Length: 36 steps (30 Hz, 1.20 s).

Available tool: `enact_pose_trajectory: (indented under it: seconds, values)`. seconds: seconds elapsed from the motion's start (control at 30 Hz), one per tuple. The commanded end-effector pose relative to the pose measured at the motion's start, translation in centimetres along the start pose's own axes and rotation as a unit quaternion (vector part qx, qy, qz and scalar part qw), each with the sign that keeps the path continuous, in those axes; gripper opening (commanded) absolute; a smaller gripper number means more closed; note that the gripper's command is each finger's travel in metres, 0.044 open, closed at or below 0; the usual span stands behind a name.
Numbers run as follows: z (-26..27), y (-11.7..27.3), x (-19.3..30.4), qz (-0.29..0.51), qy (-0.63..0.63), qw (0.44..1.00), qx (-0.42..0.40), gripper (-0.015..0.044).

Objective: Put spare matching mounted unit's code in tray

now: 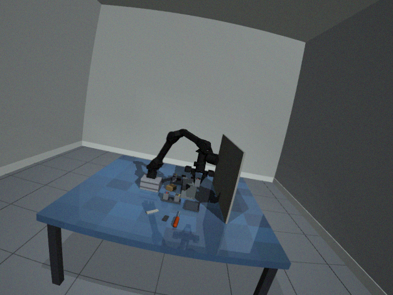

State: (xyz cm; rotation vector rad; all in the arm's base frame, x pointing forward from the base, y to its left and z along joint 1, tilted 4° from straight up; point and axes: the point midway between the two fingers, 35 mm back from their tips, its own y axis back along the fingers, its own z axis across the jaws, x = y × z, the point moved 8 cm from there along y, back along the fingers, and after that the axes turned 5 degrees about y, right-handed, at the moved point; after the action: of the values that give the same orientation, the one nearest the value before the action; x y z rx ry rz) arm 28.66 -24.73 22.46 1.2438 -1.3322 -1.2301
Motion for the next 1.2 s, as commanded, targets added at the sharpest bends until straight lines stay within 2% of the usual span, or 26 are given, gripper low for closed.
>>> enact_pose_trajectory:
  seconds: [0.0,1.17]
  values:
    - [0.0,-0.6,0.0,-0.005,0.002,1.0,-0.003,0.0]
    - [-0.4,-4.0,0.3,-0.005,0.002,1.0,-0.002,0.0]
